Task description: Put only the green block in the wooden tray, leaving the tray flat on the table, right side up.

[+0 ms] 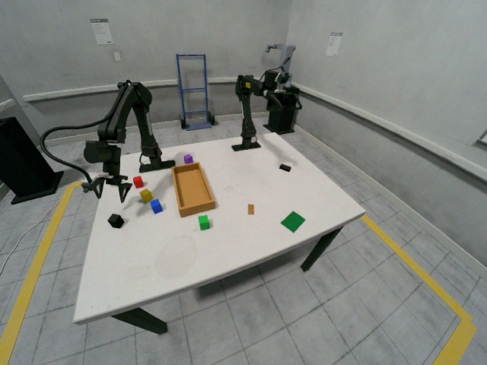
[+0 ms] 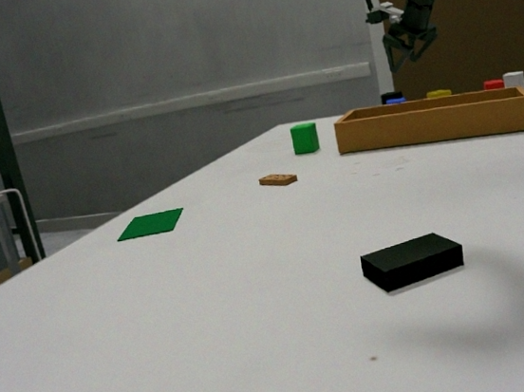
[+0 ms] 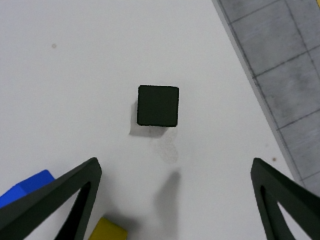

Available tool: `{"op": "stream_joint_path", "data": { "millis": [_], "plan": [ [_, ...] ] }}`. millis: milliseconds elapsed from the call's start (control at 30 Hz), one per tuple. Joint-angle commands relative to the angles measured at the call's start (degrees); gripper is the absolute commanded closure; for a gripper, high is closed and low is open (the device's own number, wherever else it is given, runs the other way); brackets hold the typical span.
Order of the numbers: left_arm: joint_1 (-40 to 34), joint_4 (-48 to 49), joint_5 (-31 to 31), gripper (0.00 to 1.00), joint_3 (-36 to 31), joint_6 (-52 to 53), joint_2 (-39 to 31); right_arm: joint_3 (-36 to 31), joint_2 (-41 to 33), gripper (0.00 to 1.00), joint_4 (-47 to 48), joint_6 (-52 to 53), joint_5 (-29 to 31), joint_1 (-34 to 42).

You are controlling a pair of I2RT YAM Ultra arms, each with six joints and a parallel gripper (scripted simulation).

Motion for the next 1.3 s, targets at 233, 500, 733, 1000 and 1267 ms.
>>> {"op": "stream_joint_path", "data": {
  "millis": [233,500,733,1000,1267],
  "plan": [
    [-0.01,0.31,0.09,0.00,0.46,-0.08,-0.34,2.46,-0.55,0.00,1.46,0.30,0.03,0.09],
    [-0.01,0.31,0.09,0.00,0.46,-0.08,-0.34,1.53,-1.27,0.00,0.57,2.23,1.42,5.98],
    [-0.01,0.31,0.09,0.00,0.46,-0.08,-0.34,3.96,1.54,0.00,1.34,3.64,2.26,18.43],
    [-0.01,0.31,0.09,0.00,0.46,-0.08,-0.34,12.66,10.30,0.00,0.37,1.53,0.63,35.41],
    [-0.01,0.31,0.09,0.00,0.46,-0.08,-0.34,20.67,17.45,0.00,-0.84,0.01,0.00,41.01]
  ]
}}
